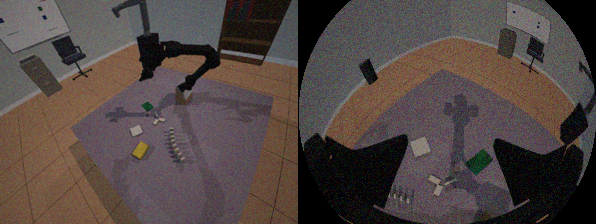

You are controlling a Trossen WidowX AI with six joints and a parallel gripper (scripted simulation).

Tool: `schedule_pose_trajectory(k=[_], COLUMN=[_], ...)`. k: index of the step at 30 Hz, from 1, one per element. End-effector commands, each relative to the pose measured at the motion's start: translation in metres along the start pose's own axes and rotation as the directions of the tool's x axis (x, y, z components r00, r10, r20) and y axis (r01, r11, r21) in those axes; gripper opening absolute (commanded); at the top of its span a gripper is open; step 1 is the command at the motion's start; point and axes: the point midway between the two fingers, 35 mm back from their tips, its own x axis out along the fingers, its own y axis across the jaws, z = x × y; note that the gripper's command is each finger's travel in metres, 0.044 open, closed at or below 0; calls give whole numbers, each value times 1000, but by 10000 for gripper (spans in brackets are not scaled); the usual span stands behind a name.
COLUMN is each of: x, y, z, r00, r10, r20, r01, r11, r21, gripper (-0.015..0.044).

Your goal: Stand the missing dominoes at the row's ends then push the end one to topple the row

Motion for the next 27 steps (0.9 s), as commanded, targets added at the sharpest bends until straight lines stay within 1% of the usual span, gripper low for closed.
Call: schedule_pose_trajectory(k=[1, 6, 10, 13, 15, 22, 27], x=[49, 96, 122, 133, 135, 132, 160], y=[18, 30, 31, 27, 26, 25, 22], z=[-54, -127, -191, -236, -245, -250, -281], r00=[975, 881, 764, 664, 640, 640, 640], r10=[10, -17, -63, -103, -113, -113, -112], r20=[-224, -472, -643, -741, -760, -760, -760], r01=[3, 81, 194, 295, 319, 319, 319], r11=[998, 990, 972, 946, 939, 939, 939], r21=[57, 114, 136, 132, 129, 129, 130], gripper=[440, 440, 440, 440, 440, 440, 440])
